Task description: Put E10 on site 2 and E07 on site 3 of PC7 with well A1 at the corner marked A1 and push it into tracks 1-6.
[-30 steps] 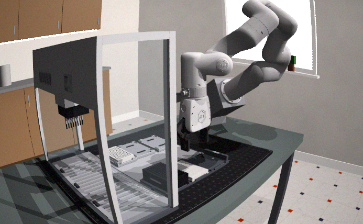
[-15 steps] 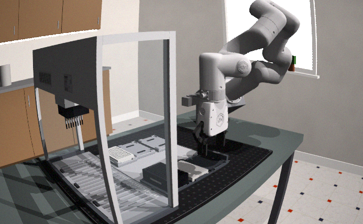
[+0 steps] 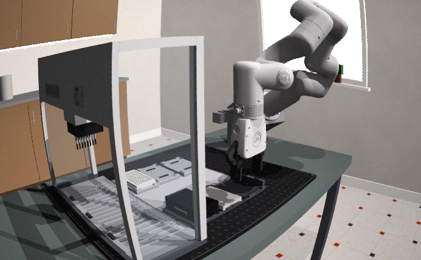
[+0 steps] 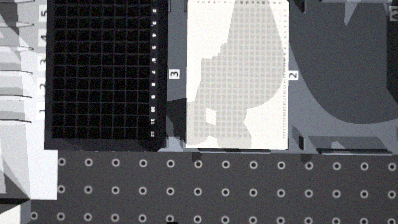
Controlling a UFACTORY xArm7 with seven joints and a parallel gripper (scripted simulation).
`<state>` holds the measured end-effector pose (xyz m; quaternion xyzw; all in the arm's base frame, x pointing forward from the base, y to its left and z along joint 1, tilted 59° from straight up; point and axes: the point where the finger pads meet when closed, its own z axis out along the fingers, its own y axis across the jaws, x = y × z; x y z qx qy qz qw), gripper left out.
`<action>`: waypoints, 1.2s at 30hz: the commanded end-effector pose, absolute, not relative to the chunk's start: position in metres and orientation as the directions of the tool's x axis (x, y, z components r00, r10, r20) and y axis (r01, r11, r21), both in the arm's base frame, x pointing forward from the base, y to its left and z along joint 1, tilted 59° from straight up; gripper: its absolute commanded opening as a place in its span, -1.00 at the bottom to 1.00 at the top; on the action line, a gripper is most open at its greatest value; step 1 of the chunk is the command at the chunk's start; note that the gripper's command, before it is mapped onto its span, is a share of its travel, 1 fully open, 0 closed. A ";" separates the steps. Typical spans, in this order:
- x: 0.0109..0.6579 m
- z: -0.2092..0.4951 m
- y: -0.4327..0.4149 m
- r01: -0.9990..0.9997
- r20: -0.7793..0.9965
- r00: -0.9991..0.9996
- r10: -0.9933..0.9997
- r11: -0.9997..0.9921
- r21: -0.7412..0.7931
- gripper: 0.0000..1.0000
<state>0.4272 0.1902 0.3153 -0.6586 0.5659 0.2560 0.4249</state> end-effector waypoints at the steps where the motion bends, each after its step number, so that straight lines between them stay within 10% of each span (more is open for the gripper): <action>1: 0.429 0.315 0.192 -0.962 -0.818 0.228 -0.527 0.005 -0.272 1.00; 36: 0.436 0.288 0.236 -0.963 -0.818 0.228 -0.527 0.005 -0.271 1.00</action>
